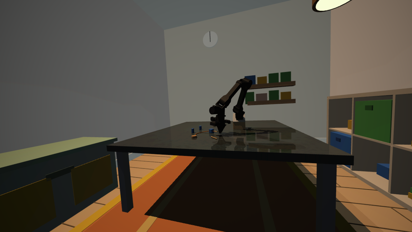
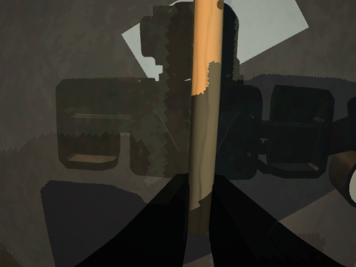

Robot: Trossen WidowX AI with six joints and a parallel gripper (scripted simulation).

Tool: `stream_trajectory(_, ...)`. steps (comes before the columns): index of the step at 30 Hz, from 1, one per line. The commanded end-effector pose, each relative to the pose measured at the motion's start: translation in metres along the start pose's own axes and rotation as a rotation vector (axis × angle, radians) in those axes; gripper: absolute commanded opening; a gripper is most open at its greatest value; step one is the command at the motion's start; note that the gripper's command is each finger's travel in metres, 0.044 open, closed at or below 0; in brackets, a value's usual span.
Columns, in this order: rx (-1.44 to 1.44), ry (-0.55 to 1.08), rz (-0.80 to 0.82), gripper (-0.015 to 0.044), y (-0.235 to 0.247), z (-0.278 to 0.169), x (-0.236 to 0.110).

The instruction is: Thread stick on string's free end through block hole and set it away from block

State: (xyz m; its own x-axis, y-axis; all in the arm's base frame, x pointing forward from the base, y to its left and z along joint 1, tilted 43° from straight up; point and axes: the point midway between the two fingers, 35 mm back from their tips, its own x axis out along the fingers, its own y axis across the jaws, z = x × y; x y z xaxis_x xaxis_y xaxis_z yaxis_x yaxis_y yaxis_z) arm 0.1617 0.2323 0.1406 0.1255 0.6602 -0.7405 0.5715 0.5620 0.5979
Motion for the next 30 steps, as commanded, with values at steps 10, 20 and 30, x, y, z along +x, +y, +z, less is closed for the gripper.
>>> stream_trajectory(10, -0.014, -0.002, 0.002, 0.0, -0.003, -0.013, -0.003)
stream_trajectory(20, -0.019, -0.003, -0.014, 0.0, -0.002, -0.028, 0.009)
stream_trajectory(30, -0.019, -0.003, -0.014, 0.0, -0.002, -0.028, 0.009)
